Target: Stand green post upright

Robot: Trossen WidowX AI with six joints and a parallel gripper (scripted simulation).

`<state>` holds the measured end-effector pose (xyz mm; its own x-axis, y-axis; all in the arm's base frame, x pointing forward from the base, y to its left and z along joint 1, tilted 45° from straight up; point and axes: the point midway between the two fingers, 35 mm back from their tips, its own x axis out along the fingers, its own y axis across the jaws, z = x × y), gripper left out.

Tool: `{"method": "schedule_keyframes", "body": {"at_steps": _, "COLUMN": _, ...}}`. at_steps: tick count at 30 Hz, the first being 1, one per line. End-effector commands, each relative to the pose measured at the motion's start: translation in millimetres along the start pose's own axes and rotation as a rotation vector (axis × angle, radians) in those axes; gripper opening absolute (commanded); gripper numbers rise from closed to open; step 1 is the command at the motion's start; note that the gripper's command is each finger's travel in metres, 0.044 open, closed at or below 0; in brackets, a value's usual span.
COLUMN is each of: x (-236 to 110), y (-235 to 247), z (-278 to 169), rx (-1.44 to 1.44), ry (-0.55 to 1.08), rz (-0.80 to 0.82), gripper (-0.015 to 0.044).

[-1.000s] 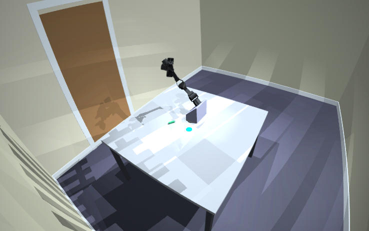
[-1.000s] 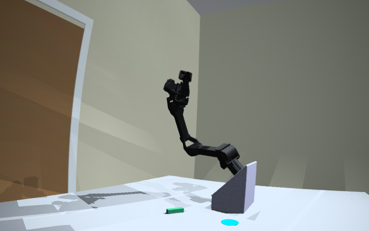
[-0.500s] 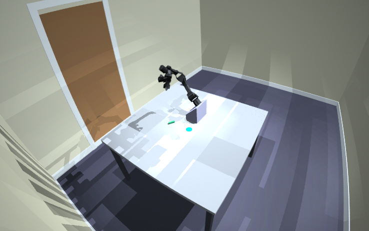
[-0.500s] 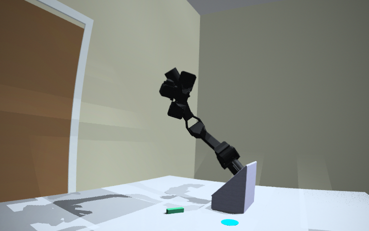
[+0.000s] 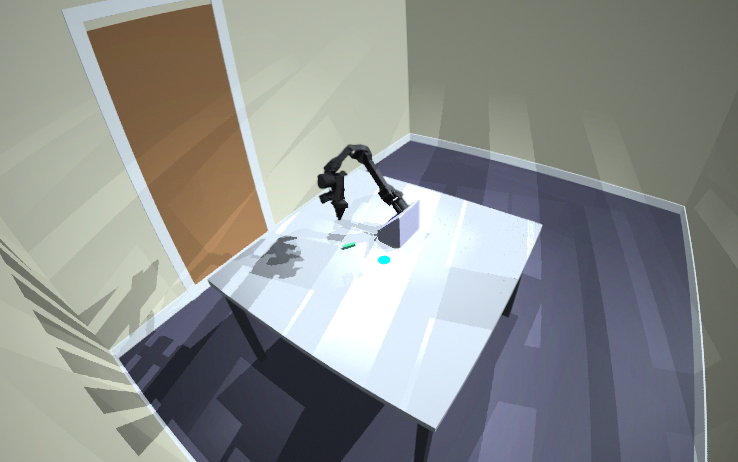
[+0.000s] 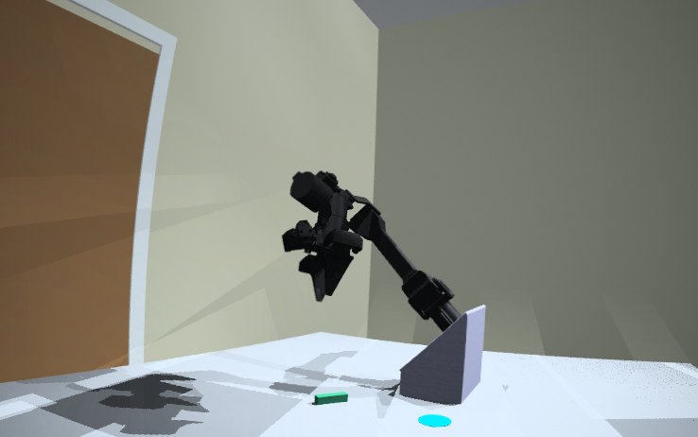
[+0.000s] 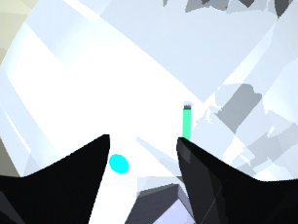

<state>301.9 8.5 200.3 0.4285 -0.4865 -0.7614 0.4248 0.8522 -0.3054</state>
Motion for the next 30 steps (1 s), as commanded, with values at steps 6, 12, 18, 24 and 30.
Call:
{"method": "schedule_keyframes", "body": {"at_steps": 6, "x": 69, "y": -48, "z": -23, "rx": -0.108, "ry": 0.180, "rz": -0.309, "gripper": 0.0233}}
{"method": "schedule_keyframes", "body": {"at_steps": 12, "x": 69, "y": -48, "z": -23, "rx": -0.108, "ry": 0.180, "rz": -0.309, "gripper": 0.0233}}
{"method": "schedule_keyframes", "body": {"at_steps": 18, "x": 120, "y": -61, "z": -28, "rx": -0.108, "ry": 0.187, "rz": -0.306, "gripper": 0.0233}}
{"method": "schedule_keyframes", "body": {"at_steps": 24, "x": 179, "y": -86, "z": -42, "rx": -0.109, "ry": 0.176, "rz": -0.314, "gripper": 0.0233}}
{"method": "schedule_keyframes", "body": {"at_steps": 30, "x": 179, "y": -86, "z": -42, "rx": -0.109, "ry": 0.176, "rz": -0.314, "gripper": 0.0233}}
